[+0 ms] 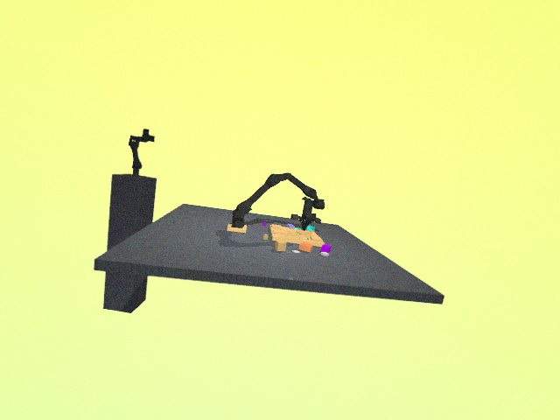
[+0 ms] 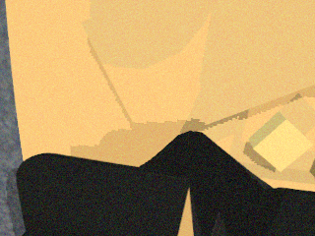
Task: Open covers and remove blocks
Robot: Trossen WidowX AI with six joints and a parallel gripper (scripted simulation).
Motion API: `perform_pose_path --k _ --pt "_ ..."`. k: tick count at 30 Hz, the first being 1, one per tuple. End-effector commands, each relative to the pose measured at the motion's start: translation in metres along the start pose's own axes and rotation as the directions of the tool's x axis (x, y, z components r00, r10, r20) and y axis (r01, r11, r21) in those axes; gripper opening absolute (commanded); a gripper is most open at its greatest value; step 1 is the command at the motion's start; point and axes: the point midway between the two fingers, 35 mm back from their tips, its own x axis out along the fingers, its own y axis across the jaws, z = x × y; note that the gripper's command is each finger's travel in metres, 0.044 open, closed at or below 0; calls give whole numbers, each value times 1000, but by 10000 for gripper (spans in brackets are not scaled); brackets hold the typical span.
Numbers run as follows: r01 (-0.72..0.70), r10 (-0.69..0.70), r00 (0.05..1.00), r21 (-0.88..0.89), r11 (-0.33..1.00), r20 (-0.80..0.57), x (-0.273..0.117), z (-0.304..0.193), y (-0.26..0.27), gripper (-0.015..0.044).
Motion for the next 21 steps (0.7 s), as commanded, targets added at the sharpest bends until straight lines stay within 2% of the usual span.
perform_pose_path --k 1,21 --pt "-11 11 1000 -3 1000 1 -3 2 6 0" --pt "-12 12 1000 -3 1000 3 -3 17 21 0"
